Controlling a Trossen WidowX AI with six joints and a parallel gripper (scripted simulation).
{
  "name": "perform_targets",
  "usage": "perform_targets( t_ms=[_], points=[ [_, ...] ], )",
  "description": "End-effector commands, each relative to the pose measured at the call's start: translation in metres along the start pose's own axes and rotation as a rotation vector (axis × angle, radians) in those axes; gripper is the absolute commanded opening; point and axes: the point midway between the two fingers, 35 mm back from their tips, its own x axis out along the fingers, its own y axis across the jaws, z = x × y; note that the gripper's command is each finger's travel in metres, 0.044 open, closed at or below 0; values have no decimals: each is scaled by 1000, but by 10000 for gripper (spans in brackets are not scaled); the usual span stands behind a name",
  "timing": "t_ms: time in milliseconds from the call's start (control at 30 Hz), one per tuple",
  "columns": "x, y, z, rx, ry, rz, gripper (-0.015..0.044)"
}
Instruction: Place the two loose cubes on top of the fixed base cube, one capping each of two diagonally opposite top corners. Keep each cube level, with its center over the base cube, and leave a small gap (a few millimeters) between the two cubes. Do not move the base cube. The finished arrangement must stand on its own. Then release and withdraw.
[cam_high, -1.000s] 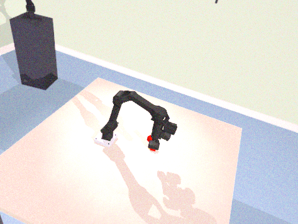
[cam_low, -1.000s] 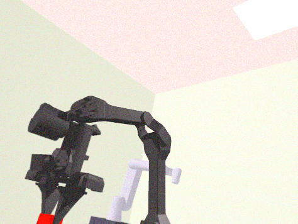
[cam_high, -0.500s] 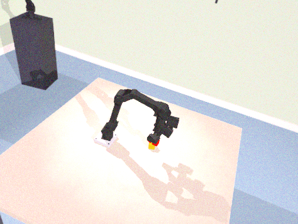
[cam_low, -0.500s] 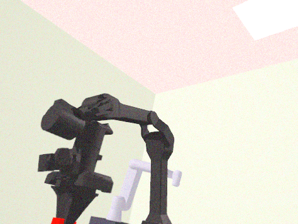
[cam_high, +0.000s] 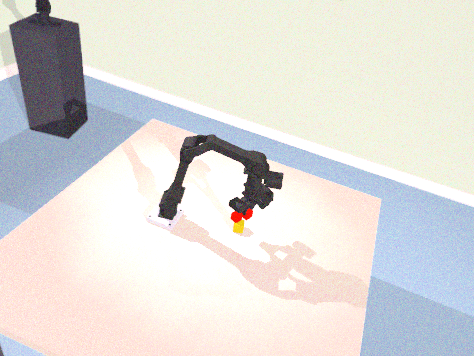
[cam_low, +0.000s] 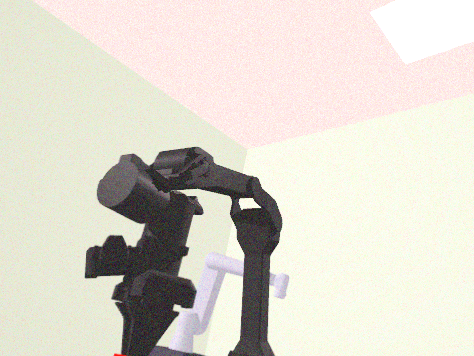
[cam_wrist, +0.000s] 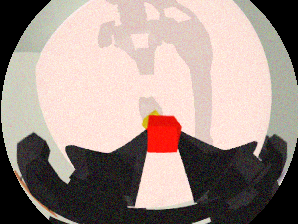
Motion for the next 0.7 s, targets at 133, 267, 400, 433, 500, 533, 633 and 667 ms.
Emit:
perform_targets(
  t_ms=[133, 267, 400, 433, 500, 533, 633, 667],
  points=[
    [3, 6, -7, 66, 3, -6, 105],
    [13, 6, -7, 68, 3, -6, 105],
    [25, 5, -8, 72, 3, -7, 105],
    [28, 5, -8, 73, 3, -7, 105],
    [32, 4, -8, 74, 3, -7, 105],
    [33, 4, -8, 74, 3, -7, 105],
    [33, 4, -8, 74, 3, -7, 105],
    [33, 4, -8, 74, 3, -7, 105]
  ],
)
